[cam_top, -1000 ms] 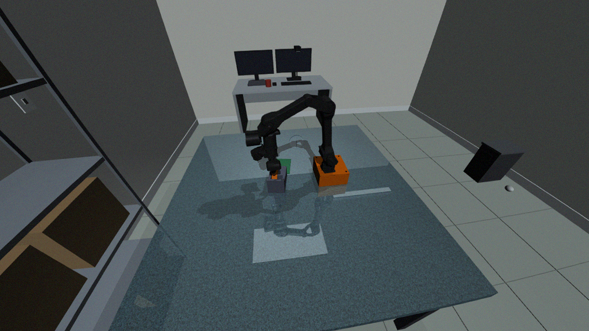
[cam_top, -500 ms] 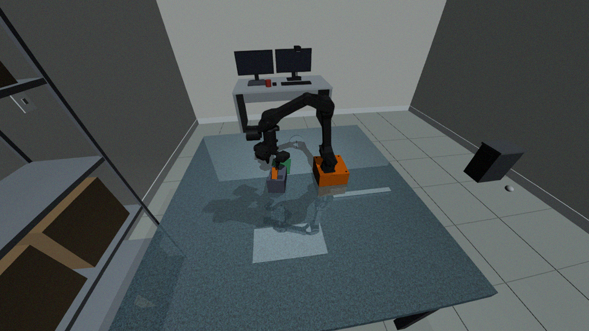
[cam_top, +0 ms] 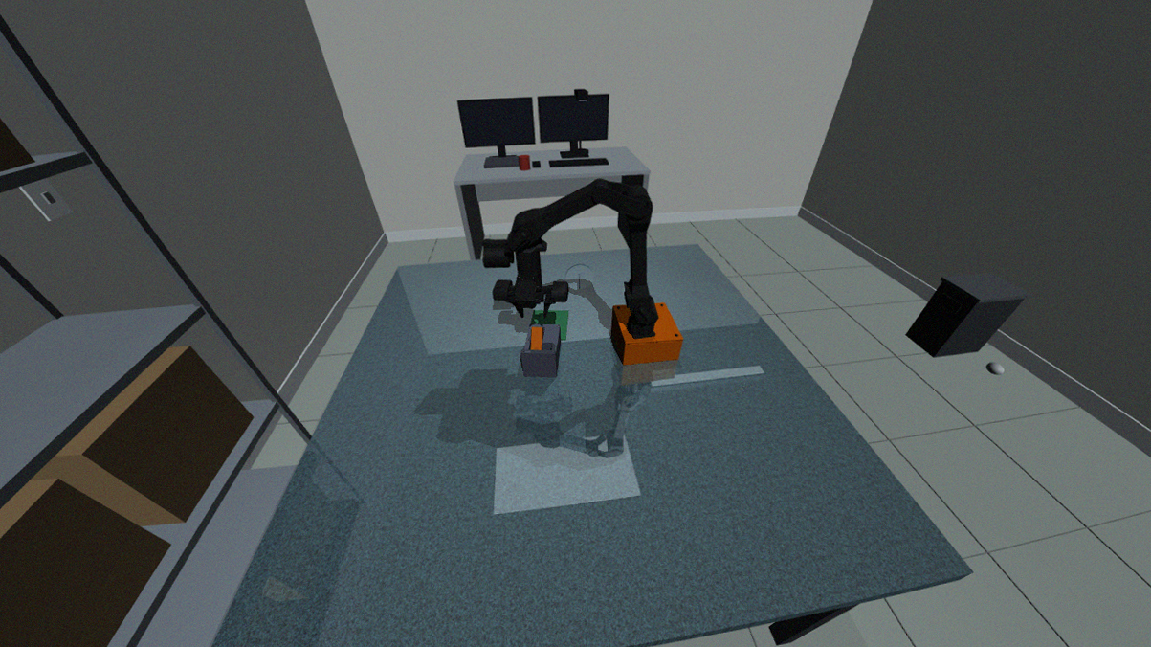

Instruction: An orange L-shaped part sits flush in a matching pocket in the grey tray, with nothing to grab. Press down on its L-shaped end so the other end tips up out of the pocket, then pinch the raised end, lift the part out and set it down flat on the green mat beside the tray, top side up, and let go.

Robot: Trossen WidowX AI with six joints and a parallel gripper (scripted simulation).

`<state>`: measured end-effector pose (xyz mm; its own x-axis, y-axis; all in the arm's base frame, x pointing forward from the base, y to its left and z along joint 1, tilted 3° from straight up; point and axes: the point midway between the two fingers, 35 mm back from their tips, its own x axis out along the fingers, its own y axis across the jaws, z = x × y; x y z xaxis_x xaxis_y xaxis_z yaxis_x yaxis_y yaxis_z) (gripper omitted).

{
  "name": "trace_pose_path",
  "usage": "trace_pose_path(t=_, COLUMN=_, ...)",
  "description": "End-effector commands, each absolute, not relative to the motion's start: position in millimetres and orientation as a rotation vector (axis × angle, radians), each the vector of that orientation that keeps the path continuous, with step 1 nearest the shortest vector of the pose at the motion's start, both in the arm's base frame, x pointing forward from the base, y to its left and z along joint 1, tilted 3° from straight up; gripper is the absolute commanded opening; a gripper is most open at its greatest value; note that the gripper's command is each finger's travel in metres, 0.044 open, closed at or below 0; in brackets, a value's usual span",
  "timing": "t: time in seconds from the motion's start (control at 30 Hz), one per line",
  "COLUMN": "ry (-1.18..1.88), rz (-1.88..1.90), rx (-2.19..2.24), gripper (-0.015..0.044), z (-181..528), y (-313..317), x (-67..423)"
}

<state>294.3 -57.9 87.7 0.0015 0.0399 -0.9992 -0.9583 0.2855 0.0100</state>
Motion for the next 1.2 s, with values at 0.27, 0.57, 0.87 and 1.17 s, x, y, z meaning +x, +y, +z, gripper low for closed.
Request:
trace_pose_path(t=0.27, ry=1.306, rz=1.034, rx=-0.979, gripper=0.0280, z=57.6, y=-58.2, x=292.5)
trace_pose_path(t=0.57, ry=1.305, rz=1.034, rx=-0.979, gripper=0.0280, z=43.9, y=-57.9, x=293.1)
trace_pose_path(t=0.87, ry=1.305, rz=1.034, rx=-0.979, gripper=0.0280, z=29.2, y=-57.3, x=293.1)
trace_pose_path(t=1.17, ry=1.306, rz=1.034, rx=-0.979, gripper=0.0280, z=14.8, y=-56.6, x=292.2)
